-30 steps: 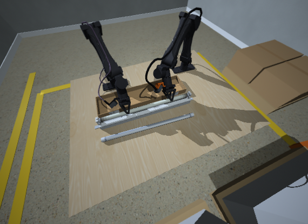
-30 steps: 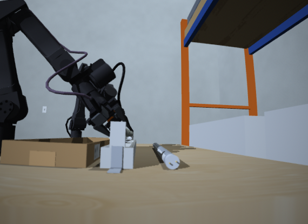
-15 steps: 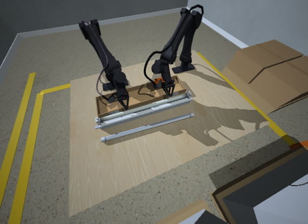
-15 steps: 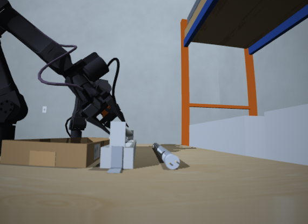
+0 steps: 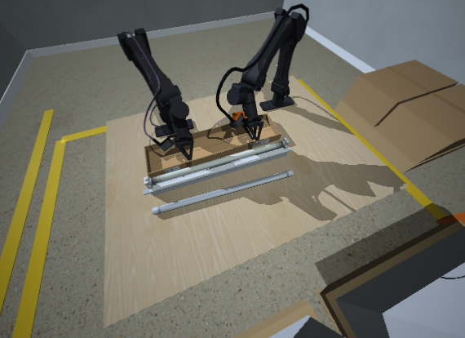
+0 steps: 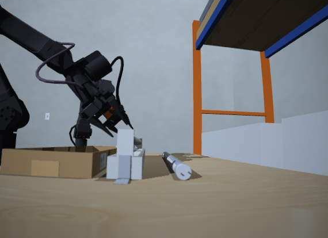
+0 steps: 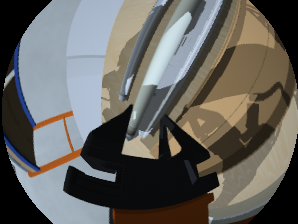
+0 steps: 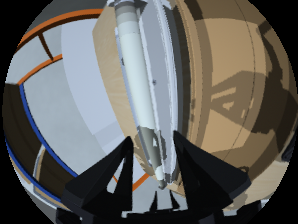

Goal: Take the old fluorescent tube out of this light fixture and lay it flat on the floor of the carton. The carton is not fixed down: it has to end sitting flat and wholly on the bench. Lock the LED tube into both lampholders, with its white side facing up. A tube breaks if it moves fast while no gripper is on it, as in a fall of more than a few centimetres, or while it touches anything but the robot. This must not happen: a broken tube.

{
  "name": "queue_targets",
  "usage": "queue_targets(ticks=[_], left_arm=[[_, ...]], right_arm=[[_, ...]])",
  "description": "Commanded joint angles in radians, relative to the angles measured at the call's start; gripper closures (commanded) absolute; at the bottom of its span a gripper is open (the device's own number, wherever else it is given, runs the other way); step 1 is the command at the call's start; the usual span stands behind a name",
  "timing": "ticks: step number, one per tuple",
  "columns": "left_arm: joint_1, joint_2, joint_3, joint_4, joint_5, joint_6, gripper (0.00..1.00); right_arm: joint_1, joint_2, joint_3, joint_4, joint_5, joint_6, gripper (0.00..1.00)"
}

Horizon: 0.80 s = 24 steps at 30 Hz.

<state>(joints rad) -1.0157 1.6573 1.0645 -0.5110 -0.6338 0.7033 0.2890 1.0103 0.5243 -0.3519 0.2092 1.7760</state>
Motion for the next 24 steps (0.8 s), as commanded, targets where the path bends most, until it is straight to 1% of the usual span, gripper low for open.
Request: queue_targets(ticks=[1,2,4,5,7,9,11,14,15,16,17,18,19,21,22,23,24], left_arm=[[0.002,-0.033,0.007,0.018,-0.012,-0.013,0.51],[0.009,-0.035,0.014,0.018,-0.012,-0.012,0.51],[0.008,-0.026,-0.021,0.021,-0.012,-0.013,0.51],[0.003,-0.024,0.013,0.01,-0.013,-0.013,0.51],[0.003,-0.019,0.027,0.016,-0.013,-0.013,0.51],[-0.001,-0.016,0.023,0.01,-0.013,-0.013,0.51],[-0.004,-0.013,0.028,0.009,-0.013,-0.014,0.51],[-0.004,-0.014,0.028,0.01,-0.013,-0.013,0.51],[-0.002,-0.008,0.011,0.008,-0.013,-0.014,0.51],[-0.008,-0.01,0.028,0.009,-0.013,-0.014,0.51],[-0.009,-0.009,0.028,0.008,-0.013,-0.014,0.51],[-0.01,-0.008,0.028,0.008,-0.013,-0.014,0.51],[-0.011,-0.007,0.028,0.008,-0.013,-0.014,0.51],[-0.012,-0.005,0.028,0.008,-0.013,-0.014,0.51],[-0.013,-0.004,0.028,0.007,-0.013,-0.014,0.51],[-0.008,-0.004,0.028,0.008,-0.013,-0.014,0.51],[-0.004,-0.005,0.028,0.009,-0.013,-0.014,0.51]], right_arm=[[-0.004,0.001,-0.005,-0.029,0.014,-0.011,0.51],[0.0,0.003,0.007,-0.03,0.014,-0.011,0.51],[-0.003,0.013,0.016,-0.029,0.014,-0.011,0.51],[-0.005,0.004,0.034,-0.029,0.014,-0.011,0.51],[-0.008,0.025,0.042,-0.028,0.014,-0.011,0.51],[-0.012,-0.009,-0.02,-0.021,0.014,-0.011,0.51],[-0.014,0.002,0.039,-0.027,0.014,-0.011,0.51],[-0.014,0.001,0.041,-0.027,0.015,-0.011,0.51],[-0.006,0.012,0.027,-0.028,0.014,-0.012,0.51],[-0.017,0.028,0.047,-0.027,0.014,-0.012,0.51],[-0.006,0.022,0.038,-0.028,0.014,-0.012,0.51],[-0.001,-0.009,-0.004,0.015,0.013,-0.012,0.51],[-0.002,-0.013,-0.025,0.003,0.012,-0.012,0.51],[-0.002,-0.01,-0.002,-0.015,0.012,-0.013,0.51],[0.005,-0.013,0.034,-0.02,0.013,-0.012,0.51],[0.001,-0.018,-0.002,0.003,0.012,-0.013,0.51],[0.0,-0.014,-0.013,0.014,0.012,-0.013,0.51]])
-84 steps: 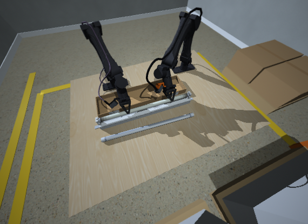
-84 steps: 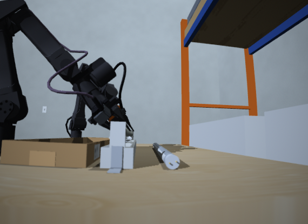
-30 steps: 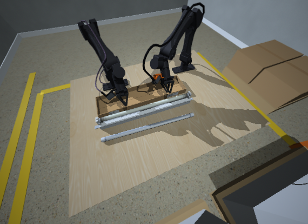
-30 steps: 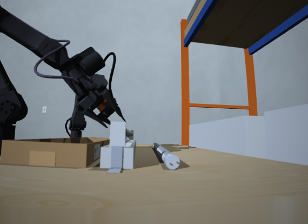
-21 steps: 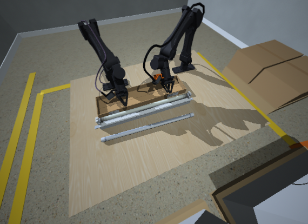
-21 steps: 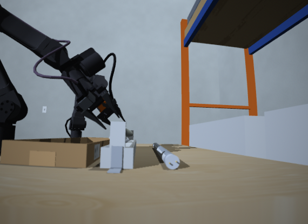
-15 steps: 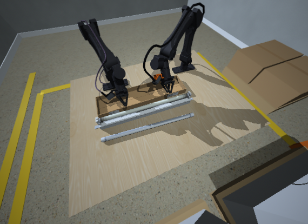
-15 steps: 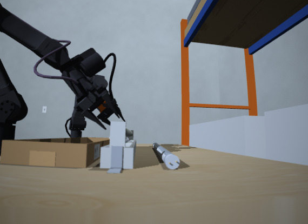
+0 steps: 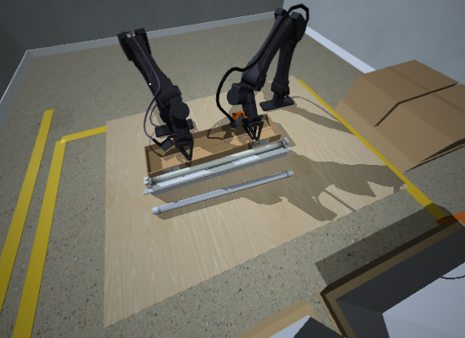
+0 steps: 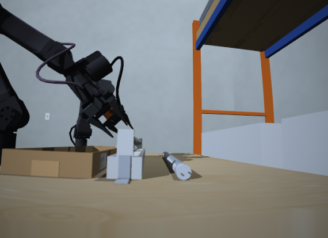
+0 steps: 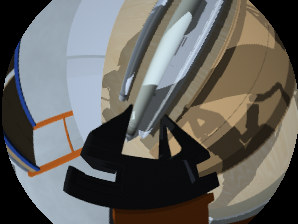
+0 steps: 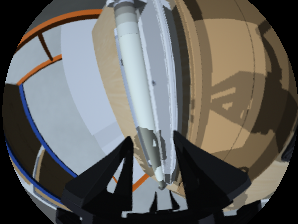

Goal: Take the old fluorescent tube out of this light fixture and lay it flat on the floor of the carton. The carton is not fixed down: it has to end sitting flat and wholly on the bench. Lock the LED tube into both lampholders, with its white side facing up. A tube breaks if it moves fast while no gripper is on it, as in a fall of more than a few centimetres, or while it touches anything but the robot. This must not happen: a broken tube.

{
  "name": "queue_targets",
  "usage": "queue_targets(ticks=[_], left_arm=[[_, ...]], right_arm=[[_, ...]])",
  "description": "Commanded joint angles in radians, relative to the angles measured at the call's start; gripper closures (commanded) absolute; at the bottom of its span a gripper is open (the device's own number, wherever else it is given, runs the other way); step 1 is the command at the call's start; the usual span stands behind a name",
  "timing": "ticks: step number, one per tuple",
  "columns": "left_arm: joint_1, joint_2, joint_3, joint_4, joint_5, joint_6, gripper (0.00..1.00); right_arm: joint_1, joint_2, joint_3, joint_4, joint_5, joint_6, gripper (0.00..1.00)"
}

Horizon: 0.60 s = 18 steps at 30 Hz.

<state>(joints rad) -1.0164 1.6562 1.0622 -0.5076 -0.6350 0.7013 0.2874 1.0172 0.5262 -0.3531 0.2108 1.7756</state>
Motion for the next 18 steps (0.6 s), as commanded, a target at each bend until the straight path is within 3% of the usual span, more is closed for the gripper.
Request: queue_targets(ticks=[1,9,12,15,18], left_arm=[[-0.001,-0.003,0.03,0.006,-0.012,-0.012,0.51],[0.001,-0.003,0.03,0.006,-0.012,-0.012,0.51],[0.002,-0.003,0.03,0.007,-0.012,-0.012,0.51],[0.002,-0.002,0.03,0.007,-0.012,-0.012,0.51],[0.026,-0.055,0.034,0.004,-0.012,-0.026,0.51]], right_arm=[[0.002,-0.02,-0.027,0.023,0.01,-0.012,0.51],[-0.001,-0.024,-0.035,-0.007,0.005,-0.014,0.51],[0.01,-0.009,0.037,-0.009,0.01,-0.012,0.51],[0.011,-0.024,-0.033,0.0,0.008,-0.014,0.51],[-0.015,-0.035,0.044,0.031,0.011,-0.035,0.51]])
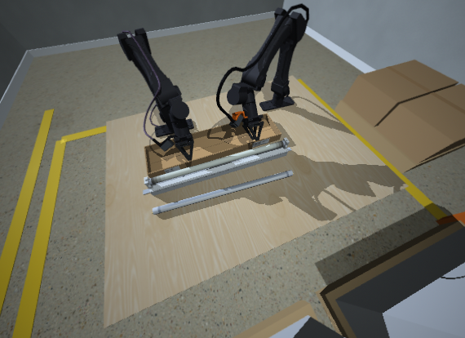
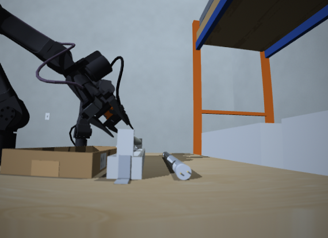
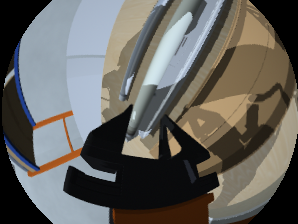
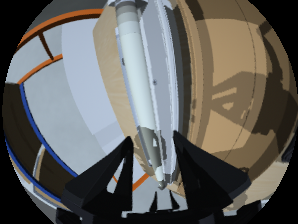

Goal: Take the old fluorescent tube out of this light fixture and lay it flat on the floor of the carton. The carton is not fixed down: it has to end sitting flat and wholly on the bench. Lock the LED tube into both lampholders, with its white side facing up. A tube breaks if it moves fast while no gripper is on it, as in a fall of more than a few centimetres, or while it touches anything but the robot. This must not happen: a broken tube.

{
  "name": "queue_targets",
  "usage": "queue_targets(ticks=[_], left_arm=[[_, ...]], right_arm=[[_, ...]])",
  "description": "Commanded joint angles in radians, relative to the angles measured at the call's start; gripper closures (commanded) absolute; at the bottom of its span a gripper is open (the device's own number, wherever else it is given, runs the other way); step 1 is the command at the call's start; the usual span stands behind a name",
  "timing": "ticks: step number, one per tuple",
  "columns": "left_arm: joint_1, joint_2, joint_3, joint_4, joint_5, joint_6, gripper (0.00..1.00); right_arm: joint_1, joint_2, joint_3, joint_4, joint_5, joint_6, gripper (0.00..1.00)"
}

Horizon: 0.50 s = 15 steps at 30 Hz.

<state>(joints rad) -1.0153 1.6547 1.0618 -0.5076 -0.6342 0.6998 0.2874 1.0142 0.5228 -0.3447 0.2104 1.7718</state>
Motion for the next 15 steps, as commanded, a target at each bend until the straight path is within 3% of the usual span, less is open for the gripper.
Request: queue_targets(ticks=[1,6,13,15], left_arm=[[0.031,-0.052,0.034,0.022,0.008,-0.034,0.51],[0.075,-0.081,0.033,0.055,0.046,-0.076,0.51],[0.257,-0.189,0.051,0.129,0.181,-0.192,0.51],[0.314,-0.211,0.007,0.166,0.23,-0.254,0.51]], right_arm=[[-0.017,-0.02,0.042,0.028,-0.003,-0.058,0.51],[-0.02,0.009,0.064,0.046,-0.007,-0.162,0.51],[-0.054,0.007,0.16,0.109,-0.016,-0.544,0.51],[-0.073,0.017,0.195,0.12,-0.034,-0.645,0.51]])
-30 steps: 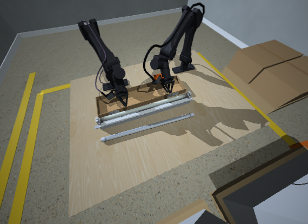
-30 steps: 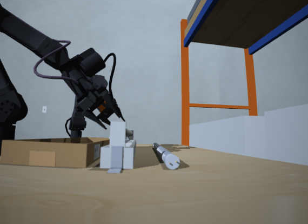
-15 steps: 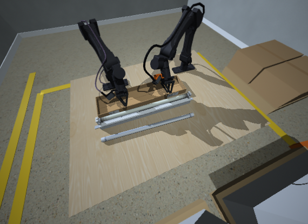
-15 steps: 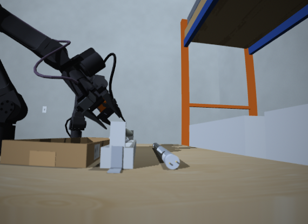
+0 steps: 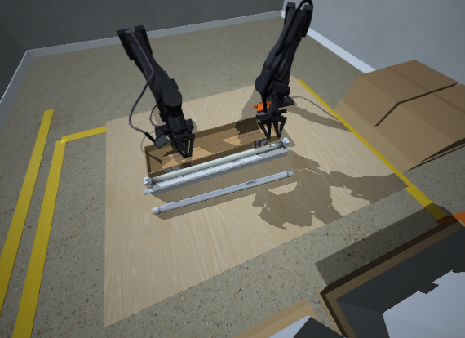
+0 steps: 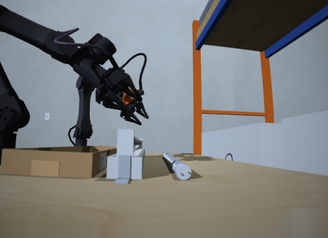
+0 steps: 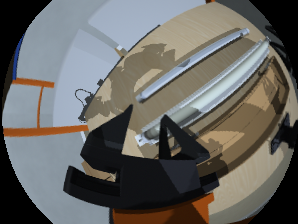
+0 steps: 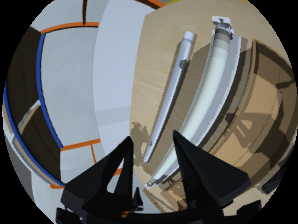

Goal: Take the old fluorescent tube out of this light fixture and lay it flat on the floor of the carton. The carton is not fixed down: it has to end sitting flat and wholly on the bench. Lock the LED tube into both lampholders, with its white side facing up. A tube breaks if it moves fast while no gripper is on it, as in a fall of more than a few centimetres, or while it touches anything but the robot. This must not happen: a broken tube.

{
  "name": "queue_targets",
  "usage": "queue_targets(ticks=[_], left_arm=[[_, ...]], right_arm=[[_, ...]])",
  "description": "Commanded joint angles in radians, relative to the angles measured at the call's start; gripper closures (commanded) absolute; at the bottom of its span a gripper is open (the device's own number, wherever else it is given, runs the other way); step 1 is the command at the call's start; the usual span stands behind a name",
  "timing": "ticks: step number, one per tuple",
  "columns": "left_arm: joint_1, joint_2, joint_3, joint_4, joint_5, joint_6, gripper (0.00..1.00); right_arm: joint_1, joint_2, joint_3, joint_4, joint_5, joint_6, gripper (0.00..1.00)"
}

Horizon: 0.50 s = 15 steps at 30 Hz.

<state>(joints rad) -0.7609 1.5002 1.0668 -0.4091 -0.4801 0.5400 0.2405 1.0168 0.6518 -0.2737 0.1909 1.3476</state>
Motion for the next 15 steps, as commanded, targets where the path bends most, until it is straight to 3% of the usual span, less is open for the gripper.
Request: queue_targets(ticks=[1,6,8,15], left_arm=[[0.091,-0.076,-0.004,0.085,0.095,-0.118,0.51],[0.217,-0.162,-0.015,0.166,0.166,-0.211,0.51],[0.217,-0.162,-0.015,0.166,0.166,-0.211,0.51],[0.402,-0.286,0.008,0.268,0.291,-0.339,0.51]], right_arm=[[-0.034,0.012,0.085,0.056,-0.019,-0.268,0.51],[-0.078,0.015,0.144,0.115,-0.057,-0.48,0.51],[-0.078,0.015,0.144,0.115,-0.057,-0.48,0.51],[-0.139,0.022,0.236,0.181,-0.11,-0.833,0.51]])
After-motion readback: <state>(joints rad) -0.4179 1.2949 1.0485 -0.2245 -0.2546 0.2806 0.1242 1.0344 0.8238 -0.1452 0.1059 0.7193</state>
